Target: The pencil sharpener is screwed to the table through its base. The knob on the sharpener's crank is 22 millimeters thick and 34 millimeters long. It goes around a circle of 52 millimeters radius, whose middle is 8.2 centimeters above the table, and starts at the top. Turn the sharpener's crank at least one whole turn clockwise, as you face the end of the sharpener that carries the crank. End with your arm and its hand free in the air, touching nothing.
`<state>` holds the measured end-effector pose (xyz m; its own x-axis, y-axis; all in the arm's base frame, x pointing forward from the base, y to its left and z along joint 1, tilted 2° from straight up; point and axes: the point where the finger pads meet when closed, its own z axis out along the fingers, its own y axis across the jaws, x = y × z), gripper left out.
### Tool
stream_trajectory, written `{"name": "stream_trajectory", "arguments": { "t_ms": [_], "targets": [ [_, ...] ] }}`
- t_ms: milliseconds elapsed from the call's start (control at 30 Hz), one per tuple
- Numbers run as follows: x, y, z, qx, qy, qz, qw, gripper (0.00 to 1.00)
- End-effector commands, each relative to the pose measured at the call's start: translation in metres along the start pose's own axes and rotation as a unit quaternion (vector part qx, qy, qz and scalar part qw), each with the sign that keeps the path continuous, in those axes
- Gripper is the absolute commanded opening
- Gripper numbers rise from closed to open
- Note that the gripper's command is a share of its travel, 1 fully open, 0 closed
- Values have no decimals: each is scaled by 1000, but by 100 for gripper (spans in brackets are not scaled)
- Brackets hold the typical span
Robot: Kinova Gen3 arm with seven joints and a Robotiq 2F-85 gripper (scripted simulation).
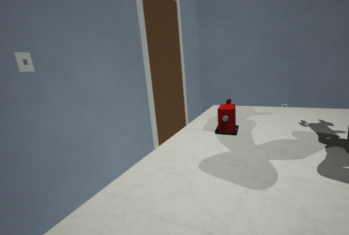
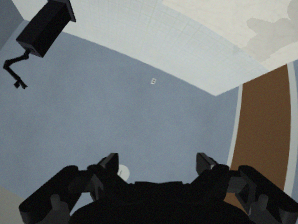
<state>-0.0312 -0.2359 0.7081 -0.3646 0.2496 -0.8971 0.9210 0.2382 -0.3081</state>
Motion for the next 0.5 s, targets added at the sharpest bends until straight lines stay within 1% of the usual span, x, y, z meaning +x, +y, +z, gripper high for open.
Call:
{"name": "stream_trajectory", "arguments": {
  "t_ms": [0, 100, 133, 400, 433, 467],
  "targets": [
    [-6, 9, -4, -3, -3, -23, 1000, 100],
    [-5, 9, -3, -4, -2, -22, 1000, 100],
    [-16, 26, -4, -9, -8, -55, 998, 100],
    [-15, 26, -4, -10, -7, -54, 998, 100],
    [-26, 44, -5, -16, -12, -88, 996, 100],
    [-26, 44, -5, -16, -12, -88, 996, 100]
  ]
}}
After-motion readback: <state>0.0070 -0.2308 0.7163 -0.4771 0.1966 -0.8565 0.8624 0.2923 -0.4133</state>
